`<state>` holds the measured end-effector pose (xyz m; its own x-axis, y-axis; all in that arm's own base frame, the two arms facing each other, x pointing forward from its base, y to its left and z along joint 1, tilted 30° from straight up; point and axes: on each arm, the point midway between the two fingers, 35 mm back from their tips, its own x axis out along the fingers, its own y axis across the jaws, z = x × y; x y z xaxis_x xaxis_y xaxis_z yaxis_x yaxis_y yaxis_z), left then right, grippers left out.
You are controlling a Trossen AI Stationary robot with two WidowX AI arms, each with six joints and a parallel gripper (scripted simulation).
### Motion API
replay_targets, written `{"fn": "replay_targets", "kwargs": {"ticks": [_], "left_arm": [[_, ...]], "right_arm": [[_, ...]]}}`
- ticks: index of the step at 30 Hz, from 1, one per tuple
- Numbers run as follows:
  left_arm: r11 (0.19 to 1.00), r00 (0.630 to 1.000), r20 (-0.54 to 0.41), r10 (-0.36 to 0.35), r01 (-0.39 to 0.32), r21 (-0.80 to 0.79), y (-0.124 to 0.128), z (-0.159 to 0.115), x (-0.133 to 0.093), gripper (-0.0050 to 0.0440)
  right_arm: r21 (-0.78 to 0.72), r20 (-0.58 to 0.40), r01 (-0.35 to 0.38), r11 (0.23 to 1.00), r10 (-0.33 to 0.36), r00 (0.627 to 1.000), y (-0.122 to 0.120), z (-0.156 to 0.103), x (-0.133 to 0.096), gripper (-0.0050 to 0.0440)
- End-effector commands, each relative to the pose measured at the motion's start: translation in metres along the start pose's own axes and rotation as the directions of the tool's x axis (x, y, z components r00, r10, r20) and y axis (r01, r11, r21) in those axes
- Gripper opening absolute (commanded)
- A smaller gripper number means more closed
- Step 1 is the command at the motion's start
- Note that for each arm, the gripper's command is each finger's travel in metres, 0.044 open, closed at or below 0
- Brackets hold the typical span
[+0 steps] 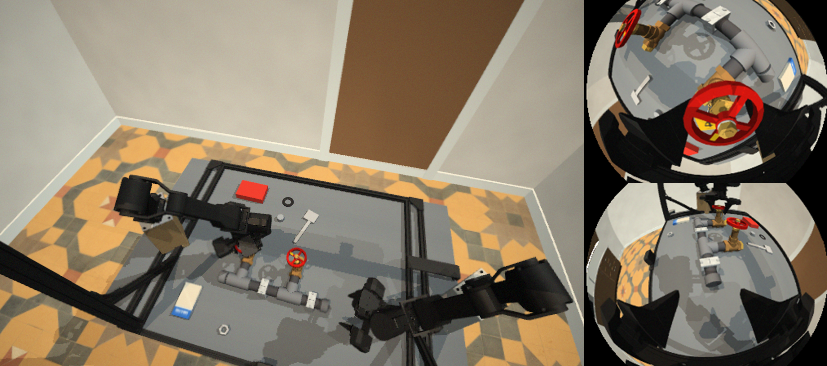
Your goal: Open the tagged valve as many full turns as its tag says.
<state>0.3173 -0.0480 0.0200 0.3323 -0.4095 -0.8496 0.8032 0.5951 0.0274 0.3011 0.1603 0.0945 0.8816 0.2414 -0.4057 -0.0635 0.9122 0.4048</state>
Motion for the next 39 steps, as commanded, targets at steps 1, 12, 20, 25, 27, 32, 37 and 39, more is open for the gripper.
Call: {"fn": "replay_targets", "kwargs": {"ticks": [1, 12, 20, 25, 27, 32, 37, 39], "left_arm": [[1.0, 1.0, 0.0, 0.001, -0.001, -0.002, 0.0, -0.0002, 0.0002, 0.016], [1.0, 1.0, 0.0, 0.001, -0.001, -0.002, 0.0, -0.0002, 0.0002, 0.0], [0.933, 1.0, 0.0, 0.001, -0.001, -0.359, 0.0001, 0.0, 0.0, 0.0], [0.788, 1.0, 0.0, 0.001, -0.001, -0.616, 0.0001, -0.0001, 0.0, 0.0], [0.71, 1.0, 0.0, 0.001, -0.001, -0.705, 0.0002, -0.0001, 0.0, 0.0], [0.544, 1.0, 0.0, 0.002, -0.001, -0.839, 0.0002, -0.0001, 0.0, 0.0], [0.254, 1.0, 0.0, 0.002, -0.001, -0.967, 0.0002, -0.0002, 0.0, 0.0], [0.138, 1.0, 0.0, 0.002, -0.001, -0.99, 0.0002, -0.0002, 0.0, 0.0]], "right_arm": [[0.0, 0.0, 0.0, 1.0, 0.0, 1.0, 0.0, 0.0, 0.0, 0.04], [0.0, 0.0, 0.0, 1.0, 0.0, 1.0, 0.0, 0.0, 0.0, 0.04], [0.0, 0.0, 0.0, 1.0, 0.0, 1.0, 0.0, 0.0, 0.0, 0.04], [0.0, 0.0, 0.0, 1.0, 0.0, 1.0, 0.0, 0.0, 0.0, 0.04], [0.0, 0.0, 0.0, 1.0, 0.0, 1.0, 0.0, 0.0, 0.0, 0.04], [0.0, 0.0, 0.0, 1.0, 0.0, 1.0, 0.0, 0.0, 0.0, 0.04], [0.0, 0.0, 0.0, 1.0, 0.0, 1.0, 0.0, 0.0, 0.0, 0.04], [0.0, 0.0, 0.0, 1.0, 0.0, 1.0, 0.0, 0.0, 0.0, 0.04]]}}
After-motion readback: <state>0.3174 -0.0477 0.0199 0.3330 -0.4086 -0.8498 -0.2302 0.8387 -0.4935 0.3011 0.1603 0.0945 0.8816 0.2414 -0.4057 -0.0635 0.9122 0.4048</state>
